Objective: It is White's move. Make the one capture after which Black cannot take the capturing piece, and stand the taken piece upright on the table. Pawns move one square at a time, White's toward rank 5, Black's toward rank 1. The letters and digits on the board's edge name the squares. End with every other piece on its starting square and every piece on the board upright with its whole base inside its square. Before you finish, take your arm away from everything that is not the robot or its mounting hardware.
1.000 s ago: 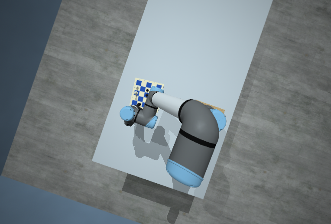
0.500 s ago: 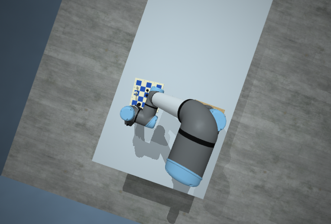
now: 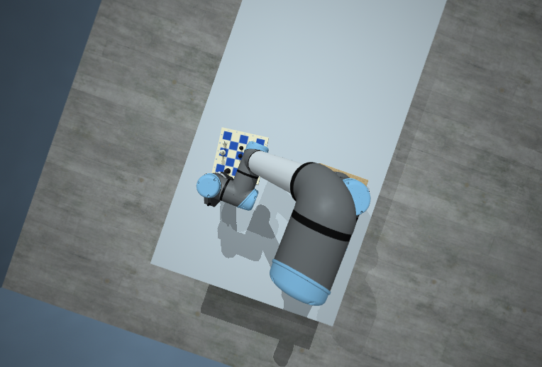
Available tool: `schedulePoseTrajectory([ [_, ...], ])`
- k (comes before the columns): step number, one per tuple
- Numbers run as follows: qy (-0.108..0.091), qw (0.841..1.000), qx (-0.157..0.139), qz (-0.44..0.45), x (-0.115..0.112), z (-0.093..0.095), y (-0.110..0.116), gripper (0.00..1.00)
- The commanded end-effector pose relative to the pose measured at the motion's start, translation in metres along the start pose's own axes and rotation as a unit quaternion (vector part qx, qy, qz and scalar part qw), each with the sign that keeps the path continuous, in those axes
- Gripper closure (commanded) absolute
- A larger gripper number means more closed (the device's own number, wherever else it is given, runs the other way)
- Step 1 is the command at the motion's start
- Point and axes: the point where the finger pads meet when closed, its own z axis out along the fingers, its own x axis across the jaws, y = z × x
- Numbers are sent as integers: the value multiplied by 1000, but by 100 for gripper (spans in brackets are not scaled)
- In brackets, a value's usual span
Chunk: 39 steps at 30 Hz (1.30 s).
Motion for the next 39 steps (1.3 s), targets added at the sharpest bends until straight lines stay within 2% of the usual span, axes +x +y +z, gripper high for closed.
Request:
schedulePoseTrajectory([
  [1, 1, 1000, 0, 0, 0, 0, 0, 100],
  [25, 1, 1000, 0, 0, 0, 0, 0, 100],
  [26, 1, 1000, 0, 0, 0, 0, 0, 85],
  [28, 1, 1000, 0, 0, 0, 0, 0, 85],
  [29, 1, 1000, 0, 0, 0, 0, 0, 71],
  [31, 1, 1000, 0, 0, 0, 0, 0, 71],
  [32, 1, 1000, 0, 0, 0, 0, 0, 56],
  [36, 1, 1000, 0, 0, 0, 0, 0, 56],
  [37, 1, 1000, 0, 0, 0, 0, 0, 42],
  [39, 1, 1000, 0, 0, 0, 0, 0, 42],
])
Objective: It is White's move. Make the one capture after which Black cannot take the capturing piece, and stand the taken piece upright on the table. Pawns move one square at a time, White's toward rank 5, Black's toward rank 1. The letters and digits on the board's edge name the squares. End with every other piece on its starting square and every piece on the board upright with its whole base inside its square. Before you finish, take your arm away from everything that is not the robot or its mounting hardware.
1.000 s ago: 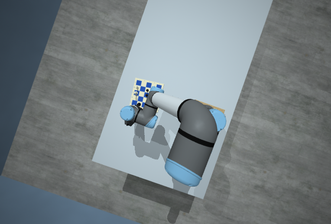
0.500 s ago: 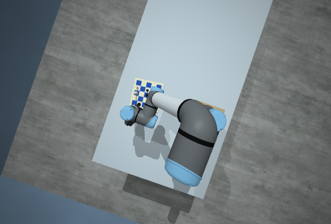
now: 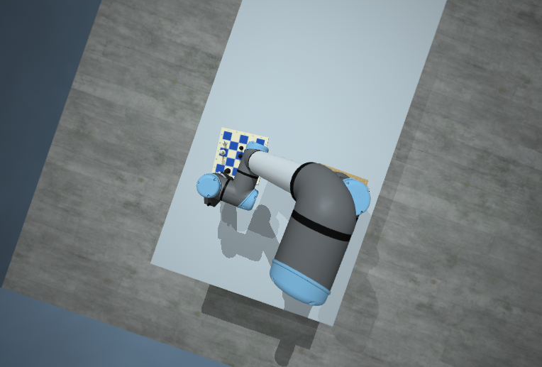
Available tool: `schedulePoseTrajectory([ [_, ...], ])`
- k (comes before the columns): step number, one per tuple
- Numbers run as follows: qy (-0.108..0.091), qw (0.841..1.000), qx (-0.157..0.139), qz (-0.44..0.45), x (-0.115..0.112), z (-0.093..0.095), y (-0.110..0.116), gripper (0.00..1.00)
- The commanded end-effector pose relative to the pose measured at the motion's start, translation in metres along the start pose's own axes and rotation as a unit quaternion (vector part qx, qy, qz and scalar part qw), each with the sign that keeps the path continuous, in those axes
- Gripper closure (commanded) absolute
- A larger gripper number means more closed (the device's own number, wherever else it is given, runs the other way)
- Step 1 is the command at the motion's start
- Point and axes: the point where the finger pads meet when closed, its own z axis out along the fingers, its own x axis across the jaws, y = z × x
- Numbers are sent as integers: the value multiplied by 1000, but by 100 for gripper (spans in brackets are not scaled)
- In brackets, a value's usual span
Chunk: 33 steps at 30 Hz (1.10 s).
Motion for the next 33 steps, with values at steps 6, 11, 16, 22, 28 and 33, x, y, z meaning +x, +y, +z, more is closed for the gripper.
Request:
schedulePoseTrajectory([
  [6, 1, 1000, 0, 0, 0, 0, 0, 27],
  [11, 1, 1000, 0, 0, 0, -1, 0, 27],
  [16, 1, 1000, 0, 0, 0, -3, 0, 27],
  [22, 1, 1000, 0, 0, 0, -22, 0, 27],
  [28, 1, 1000, 0, 0, 0, -48, 0, 27],
  [33, 1, 1000, 0, 0, 0, -70, 0, 27],
])
